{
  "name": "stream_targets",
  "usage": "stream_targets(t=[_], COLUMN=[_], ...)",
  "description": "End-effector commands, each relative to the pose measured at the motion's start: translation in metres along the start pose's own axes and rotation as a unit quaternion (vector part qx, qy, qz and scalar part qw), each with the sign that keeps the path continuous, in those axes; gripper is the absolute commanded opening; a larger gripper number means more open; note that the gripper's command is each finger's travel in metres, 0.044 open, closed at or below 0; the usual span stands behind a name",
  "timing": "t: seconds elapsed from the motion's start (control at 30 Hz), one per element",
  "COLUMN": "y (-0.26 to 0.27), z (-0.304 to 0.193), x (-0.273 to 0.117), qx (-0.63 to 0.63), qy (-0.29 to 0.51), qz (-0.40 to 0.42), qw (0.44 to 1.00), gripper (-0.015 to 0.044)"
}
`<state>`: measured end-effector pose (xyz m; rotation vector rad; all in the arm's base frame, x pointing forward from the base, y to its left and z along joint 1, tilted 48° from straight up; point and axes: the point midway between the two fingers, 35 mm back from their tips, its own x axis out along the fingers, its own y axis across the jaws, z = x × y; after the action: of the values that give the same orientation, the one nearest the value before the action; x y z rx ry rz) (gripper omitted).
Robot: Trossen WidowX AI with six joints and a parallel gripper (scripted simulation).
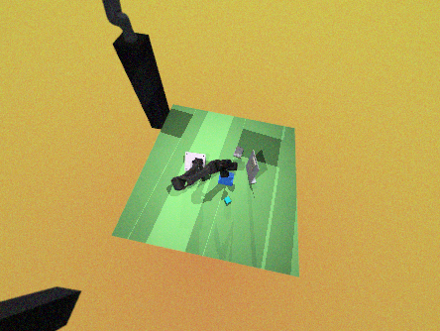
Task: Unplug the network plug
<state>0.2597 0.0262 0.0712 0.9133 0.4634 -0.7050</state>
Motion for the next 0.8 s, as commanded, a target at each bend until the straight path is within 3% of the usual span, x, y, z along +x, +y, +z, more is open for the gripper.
stream_targets(t=[0.0, 0.43, 0.77], y=[-0.01, -0.029, -0.03], z=[0.007, 0.032, 0.033], x=[0.0, -0.01, -0.009], qx=[0.018, 0.05, 0.051], qy=[-0.049, -0.197, -0.204], qz=[-0.022, -0.032, -0.031], qw=[0.998, 0.979, 0.977], gripper=[0.0, 0.0, 0.0])
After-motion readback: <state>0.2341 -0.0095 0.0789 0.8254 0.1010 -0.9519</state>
